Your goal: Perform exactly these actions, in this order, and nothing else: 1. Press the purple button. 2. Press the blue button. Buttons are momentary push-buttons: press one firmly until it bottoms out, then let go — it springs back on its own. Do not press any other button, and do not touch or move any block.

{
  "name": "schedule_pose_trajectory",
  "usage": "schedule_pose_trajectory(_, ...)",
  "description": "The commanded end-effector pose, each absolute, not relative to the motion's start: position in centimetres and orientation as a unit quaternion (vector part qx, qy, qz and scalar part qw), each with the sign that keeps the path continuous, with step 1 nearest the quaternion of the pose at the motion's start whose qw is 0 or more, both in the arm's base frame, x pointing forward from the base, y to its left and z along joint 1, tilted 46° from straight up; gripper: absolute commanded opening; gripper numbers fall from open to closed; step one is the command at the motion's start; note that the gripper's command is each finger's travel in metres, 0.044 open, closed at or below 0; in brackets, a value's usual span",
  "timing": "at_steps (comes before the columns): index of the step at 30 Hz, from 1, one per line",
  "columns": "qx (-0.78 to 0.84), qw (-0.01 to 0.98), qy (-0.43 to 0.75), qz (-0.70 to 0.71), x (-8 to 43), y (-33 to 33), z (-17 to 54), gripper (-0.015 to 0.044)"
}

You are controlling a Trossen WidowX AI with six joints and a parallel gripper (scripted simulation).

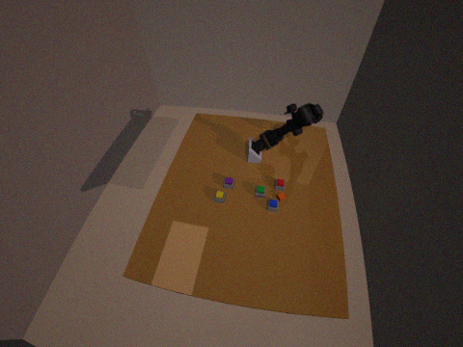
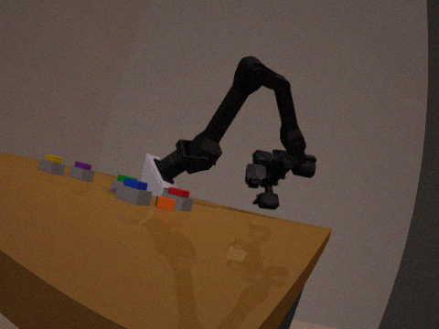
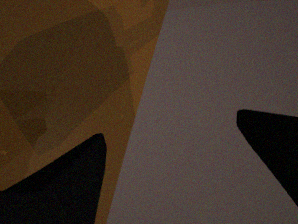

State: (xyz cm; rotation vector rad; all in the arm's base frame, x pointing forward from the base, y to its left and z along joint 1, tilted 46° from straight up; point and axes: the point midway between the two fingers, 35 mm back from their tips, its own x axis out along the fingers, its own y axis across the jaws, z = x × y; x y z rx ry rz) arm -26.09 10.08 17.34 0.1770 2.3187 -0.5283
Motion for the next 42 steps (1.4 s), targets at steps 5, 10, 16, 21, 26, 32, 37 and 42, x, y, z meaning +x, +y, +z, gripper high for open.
schedule_pose_trajectory(5, 0.080, 0.362, 0.915, -0.162, -25.5, 11.5, 17.6, 0.0400)
schedule_pose_trajectory(10, 0.126, 0.317, 0.938, -0.062, -24.3, 16.1, 21.0, 0.0400)
schedule_pose_trajectory(16, 0.198, 0.290, 0.934, 0.068, -21.3, 21.5, 24.9, 0.0400)
schedule_pose_trajectory(21, 0.265, 0.293, 0.902, 0.175, -17.6, 25.2, 28.1, 0.0400)
schedule_pose_trajectory(26, 0.335, 0.329, 0.848, 0.246, -12.7, 28.6, 29.8, 0.0400)
schedule_pose_trajectory(32, 0.409, 0.397, 0.761, 0.310, -5.5, 31.4, 31.6, 0.0400)
schedule_pose_trajectory(37, 0.467, 0.451, 0.690, 0.321, 0.5, 32.1, 32.8, 0.0400)
schedule_pose_trajectory(42, 0.504, 0.512, 0.627, 0.300, 7.4, 31.8, 32.9, 0.0400)
